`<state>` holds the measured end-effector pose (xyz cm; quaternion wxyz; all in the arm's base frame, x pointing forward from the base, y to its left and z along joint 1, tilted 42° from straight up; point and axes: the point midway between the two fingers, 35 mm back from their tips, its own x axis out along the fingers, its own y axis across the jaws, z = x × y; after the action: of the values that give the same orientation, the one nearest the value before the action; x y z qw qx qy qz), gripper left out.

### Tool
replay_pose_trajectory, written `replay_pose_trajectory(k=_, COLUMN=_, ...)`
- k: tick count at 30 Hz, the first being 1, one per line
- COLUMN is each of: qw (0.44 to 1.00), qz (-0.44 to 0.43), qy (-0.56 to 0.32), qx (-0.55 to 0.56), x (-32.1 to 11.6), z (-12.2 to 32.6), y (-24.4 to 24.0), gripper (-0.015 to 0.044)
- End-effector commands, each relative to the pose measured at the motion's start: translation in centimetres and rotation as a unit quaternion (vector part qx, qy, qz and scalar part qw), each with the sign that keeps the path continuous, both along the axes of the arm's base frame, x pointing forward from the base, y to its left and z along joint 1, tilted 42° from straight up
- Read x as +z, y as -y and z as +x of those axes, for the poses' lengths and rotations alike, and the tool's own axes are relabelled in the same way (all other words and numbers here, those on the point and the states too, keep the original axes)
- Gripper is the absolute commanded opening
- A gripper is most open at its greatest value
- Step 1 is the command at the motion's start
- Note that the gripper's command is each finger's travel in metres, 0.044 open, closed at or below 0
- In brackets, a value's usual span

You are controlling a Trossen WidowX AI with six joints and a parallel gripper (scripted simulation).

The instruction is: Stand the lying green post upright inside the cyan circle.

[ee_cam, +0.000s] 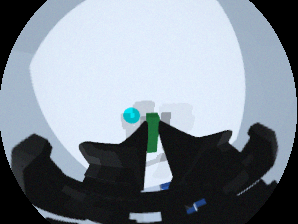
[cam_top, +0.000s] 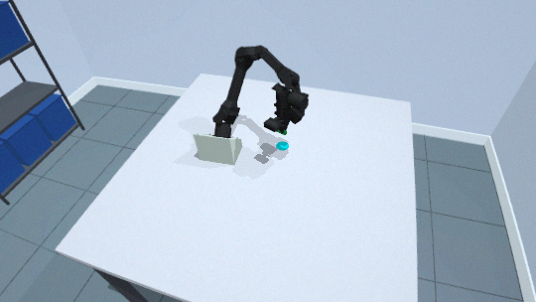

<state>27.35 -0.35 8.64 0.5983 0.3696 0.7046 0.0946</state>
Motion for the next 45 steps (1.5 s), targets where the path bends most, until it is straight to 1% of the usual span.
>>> replay_pose_trajectory(k=1, qw=1.0, qz=0.005, qy=-0.002, qx=-0.001, x=0.9, z=-0.4, y=-1.2, gripper=0.0023)
replay_pose_trajectory(k=18, qw=1.0, qz=0.018, qy=-0.001, qx=0.006, x=4.0, z=-2.1, y=-5.1, gripper=0.0023)
replay_pose_trajectory(k=23, qw=1.0, qz=0.013, qy=-0.001, qx=0.008, x=3.9, z=-2.2, y=-5.2, gripper=0.0023)
replay_pose_trajectory(k=45, qw=0.998, qz=-0.062, qy=0.001, qx=0.022, x=2.4, z=-3.2, y=-5.7, gripper=0.0023)
